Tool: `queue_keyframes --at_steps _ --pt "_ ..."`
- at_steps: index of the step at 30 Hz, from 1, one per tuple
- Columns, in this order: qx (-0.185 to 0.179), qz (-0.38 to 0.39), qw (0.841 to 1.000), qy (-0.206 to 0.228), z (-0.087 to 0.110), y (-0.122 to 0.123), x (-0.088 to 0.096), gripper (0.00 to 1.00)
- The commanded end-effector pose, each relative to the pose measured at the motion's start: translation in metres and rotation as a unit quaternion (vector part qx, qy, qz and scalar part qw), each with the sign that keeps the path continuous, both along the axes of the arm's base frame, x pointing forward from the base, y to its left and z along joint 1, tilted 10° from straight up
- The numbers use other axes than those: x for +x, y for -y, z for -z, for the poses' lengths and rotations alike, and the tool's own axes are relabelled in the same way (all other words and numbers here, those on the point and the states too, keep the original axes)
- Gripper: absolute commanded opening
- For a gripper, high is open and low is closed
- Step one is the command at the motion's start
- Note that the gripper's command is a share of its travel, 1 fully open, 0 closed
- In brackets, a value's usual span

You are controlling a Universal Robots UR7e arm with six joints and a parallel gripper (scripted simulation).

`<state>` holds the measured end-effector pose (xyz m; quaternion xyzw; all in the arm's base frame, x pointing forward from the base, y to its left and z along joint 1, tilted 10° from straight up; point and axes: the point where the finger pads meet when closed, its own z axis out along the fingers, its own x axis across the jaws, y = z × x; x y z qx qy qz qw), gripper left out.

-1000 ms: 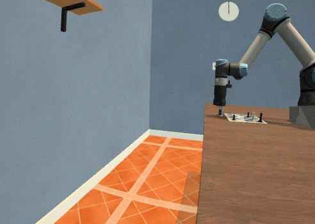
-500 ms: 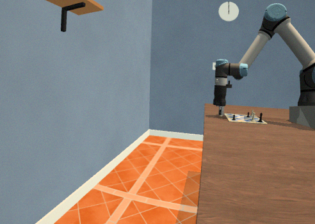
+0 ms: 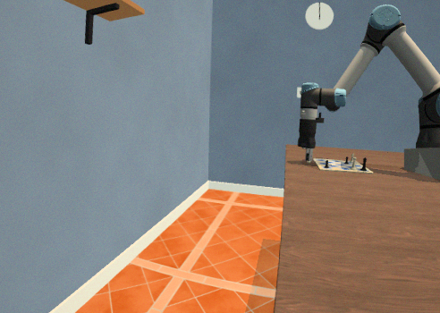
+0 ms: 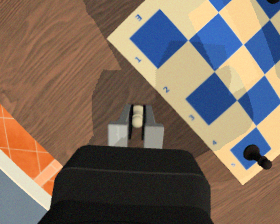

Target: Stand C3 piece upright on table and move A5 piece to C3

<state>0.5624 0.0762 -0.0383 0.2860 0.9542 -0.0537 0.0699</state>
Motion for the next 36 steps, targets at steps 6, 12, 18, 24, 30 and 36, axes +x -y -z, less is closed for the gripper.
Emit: queue_keyframes --at_steps 6,12,18,24,30,36 --pt "0.000 0.000 1.000 0.001 -0.001 0.000 0.000 0.27" --pt "0.000 0.000 1.000 0.001 -0.001 0.000 0.000 0.54" --pt "0.000 0.000 1.000 0.001 -0.001 0.000 0.000 0.68" --pt "0.000 0.000 1.000 0.001 -0.001 0.000 0.000 0.68" --pt "0.000 0.000 1.000 0.001 -0.004 -0.001 0.000 0.68" --pt "0.000 0.000 1.000 0.001 -0.022 -0.003 -0.002 0.68"
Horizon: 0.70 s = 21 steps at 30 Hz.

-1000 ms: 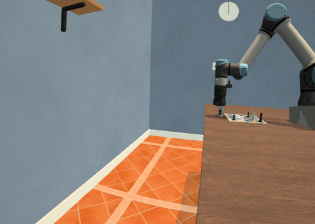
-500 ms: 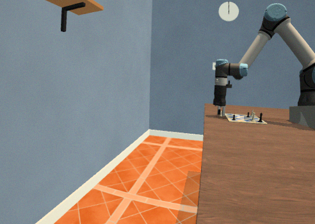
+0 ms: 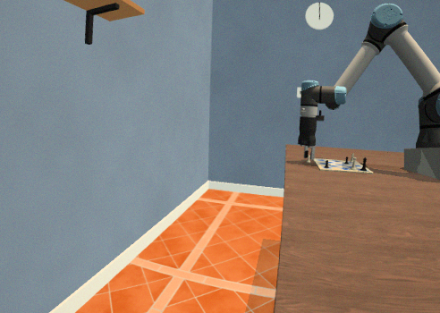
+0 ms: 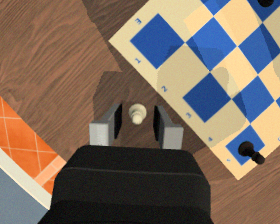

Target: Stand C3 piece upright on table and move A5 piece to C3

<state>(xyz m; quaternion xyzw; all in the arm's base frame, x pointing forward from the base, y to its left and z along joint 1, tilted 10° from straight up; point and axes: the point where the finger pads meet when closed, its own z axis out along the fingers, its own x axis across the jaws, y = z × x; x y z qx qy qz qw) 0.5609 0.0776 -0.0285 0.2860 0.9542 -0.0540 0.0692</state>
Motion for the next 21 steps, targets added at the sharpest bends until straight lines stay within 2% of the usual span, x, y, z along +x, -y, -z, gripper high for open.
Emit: queue_keyframes --at_steps 1,6,8,14,21 --pt "0.000 0.000 1.000 0.002 -0.017 -0.003 -0.001 0.68" --pt "0.000 0.000 1.000 0.002 -0.044 -0.006 -0.004 0.68" --pt "0.000 0.000 1.000 0.002 -0.044 -0.006 -0.004 0.68" --pt "0.000 0.000 1.000 0.002 -0.071 -0.010 -0.006 0.68" --pt "0.000 0.000 1.000 0.002 -0.079 -0.012 -0.007 0.68"
